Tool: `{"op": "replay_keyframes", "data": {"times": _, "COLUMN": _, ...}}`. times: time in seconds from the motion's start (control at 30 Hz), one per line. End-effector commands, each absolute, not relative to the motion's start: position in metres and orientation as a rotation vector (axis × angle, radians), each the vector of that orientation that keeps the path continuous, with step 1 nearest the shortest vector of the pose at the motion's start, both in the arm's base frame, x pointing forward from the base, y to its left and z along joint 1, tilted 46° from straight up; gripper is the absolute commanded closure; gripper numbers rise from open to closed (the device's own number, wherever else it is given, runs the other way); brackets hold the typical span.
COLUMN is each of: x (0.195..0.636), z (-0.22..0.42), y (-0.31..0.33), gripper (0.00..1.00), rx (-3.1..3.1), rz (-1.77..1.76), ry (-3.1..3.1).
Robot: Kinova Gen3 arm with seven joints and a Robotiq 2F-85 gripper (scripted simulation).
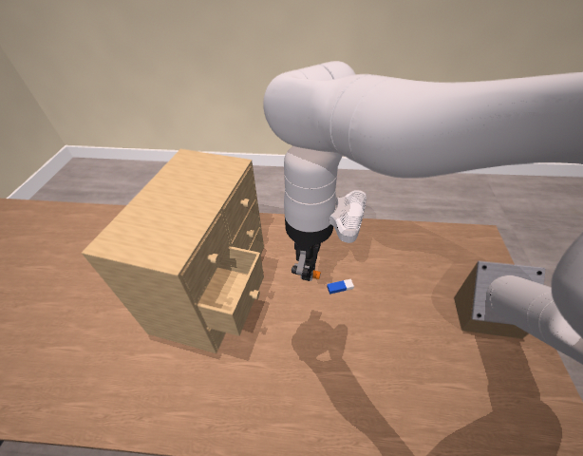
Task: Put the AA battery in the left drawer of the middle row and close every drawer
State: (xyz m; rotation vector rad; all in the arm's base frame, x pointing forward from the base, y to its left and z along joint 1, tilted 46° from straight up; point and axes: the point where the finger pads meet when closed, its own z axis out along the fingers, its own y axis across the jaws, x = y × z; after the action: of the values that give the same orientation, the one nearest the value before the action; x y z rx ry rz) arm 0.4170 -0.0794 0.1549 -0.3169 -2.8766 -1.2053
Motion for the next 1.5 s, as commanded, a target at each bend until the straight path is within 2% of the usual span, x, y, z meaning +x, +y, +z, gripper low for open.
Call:
{"op": "replay_keyframes", "data": {"times": 0.0, "x": 0.4158, "z": 0.1578, "y": -0.0829, "gripper": 0.91, "rx": -0.329, "rz": -1.202, "ry": -2.873}}
{"op": "replay_keyframes", "data": {"times": 1.47, "x": 0.4116, "z": 0.1565, "y": -0.0798, "gripper": 0.91, "rx": -0.440, "rz": -1.232, "ry": -2.989}}
